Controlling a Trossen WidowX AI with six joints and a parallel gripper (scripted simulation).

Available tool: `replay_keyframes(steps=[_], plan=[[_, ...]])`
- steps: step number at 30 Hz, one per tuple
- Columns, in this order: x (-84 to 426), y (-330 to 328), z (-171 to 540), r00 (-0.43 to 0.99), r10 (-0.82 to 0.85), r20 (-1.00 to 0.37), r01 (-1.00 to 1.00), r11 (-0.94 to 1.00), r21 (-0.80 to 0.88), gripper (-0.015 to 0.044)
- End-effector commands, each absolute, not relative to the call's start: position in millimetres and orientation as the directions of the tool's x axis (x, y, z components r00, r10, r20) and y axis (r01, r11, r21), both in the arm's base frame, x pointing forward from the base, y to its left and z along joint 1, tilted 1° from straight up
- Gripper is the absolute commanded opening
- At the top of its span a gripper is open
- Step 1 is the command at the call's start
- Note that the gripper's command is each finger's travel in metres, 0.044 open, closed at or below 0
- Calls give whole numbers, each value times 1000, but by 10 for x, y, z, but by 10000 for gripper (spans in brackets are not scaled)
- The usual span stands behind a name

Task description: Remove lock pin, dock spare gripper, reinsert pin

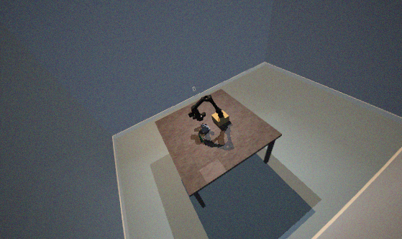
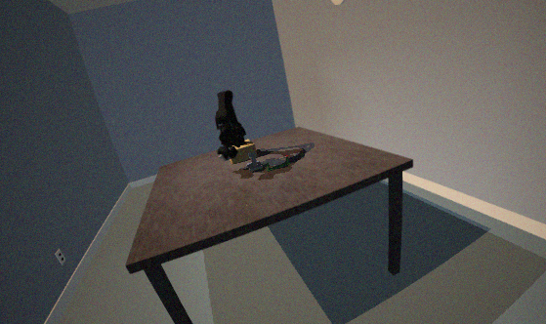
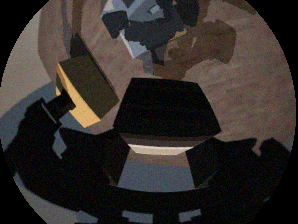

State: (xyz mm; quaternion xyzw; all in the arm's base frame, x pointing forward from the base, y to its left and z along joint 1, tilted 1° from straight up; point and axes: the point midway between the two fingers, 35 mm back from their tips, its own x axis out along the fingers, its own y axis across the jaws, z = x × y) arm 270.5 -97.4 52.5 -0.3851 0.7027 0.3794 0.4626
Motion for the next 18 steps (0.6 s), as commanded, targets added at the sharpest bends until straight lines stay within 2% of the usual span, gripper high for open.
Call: replay_keyframes(steps=[1,18], plan=[[2661,-915,549,-269,-131,-954,-905,373,204,0],[2474,-518,545,-246,228,-942,-954,112,277,0]])
